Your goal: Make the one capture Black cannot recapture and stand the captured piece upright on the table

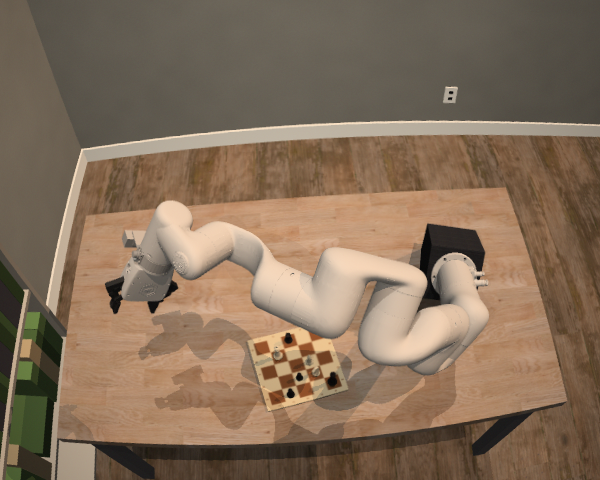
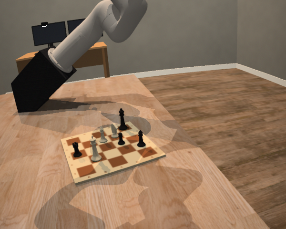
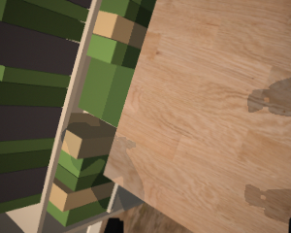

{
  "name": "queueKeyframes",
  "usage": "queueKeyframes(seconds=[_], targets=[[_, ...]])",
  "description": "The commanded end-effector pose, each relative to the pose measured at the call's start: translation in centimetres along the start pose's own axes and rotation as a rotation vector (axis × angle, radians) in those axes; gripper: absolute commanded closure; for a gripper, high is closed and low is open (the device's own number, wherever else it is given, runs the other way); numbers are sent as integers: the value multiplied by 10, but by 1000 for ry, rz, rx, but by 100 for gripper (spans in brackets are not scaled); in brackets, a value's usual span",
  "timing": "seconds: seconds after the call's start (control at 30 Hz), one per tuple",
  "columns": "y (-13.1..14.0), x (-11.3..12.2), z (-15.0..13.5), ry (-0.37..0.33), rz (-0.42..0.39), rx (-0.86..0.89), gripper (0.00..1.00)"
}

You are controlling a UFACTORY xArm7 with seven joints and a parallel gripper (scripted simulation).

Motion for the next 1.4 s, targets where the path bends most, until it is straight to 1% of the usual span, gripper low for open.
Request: queueKeyframes(seconds=[0.0, 0.03, 0.07, 0.13, 0.17, 0.2, 0.27, 0.3, 0.33, 0.4, 0.43, 0.47, 0.53, 0.57, 0.6, 0.7, 0.73, 0.83, 0.87, 0.93, 0.97, 1.0, 1.07, 1.1, 1.17, 1.2, 1.27, 1.3, 1.37], targets=[[39, -8, -16, 32, -16, 2, 0], [74, -20, -27, 81, -39, 6, 0], [83, -22, -29, 81, -39, 6, 0], [83, -22, -29, 81, -39, 6, 0], [117, -33, -36, 134, -56, 10, 0], [127, -36, -38, 134, -56, 10, 0], [127, -36, -38, 134, -56, 10, 0], [159, -46, -41, 191, -66, 15, 0], [171, -49, -42, 191, -66, 15, 0], [172, -49, -42, 191, -66, 15, 0], [206, -59, -43, 250, -70, 21, 0], [217, -62, -43, 250, -70, 21, 0], [217, -62, -43, 250, -70, 21, 0], [252, -71, -40, 312, -65, 27, 0], [262, -74, -39, 312, -65, 27, 0], [262, -74, -39, 312, -65, 27, 0], [304, -84, -31, 373, -52, 34, 0], [304, -84, -31, 373, -52, 34, 0], [340, -93, -22, 433, -31, 41, 0], [345, -94, -20, 433, -31, 41, 0], [371, -100, -10, 491, -2, 49, 0], [382, -102, -6, 491, -2, 49, 0], [383, -102, -6, 491, -2, 49, 0], [417, -109, 11, 546, 35, 57, 0], [417, -109, 11, 546, 35, 57, 0], [445, -115, 28, 596, 77, 65, 0], [445, -115, 28, 596, 77, 65, 0], [473, -120, 48, 641, 125, 73, 0], [475, -120, 50, 641, 125, 73, 0]])
Point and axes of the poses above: the point where the finger pads meet when closed, its own x axis back along the fingers, its own z axis across the jaws, y = z × x, the point moved 10 cm from there along x, back along the fingers, and after that the axes turned 13 degrees about x, right-handed, at the moved point
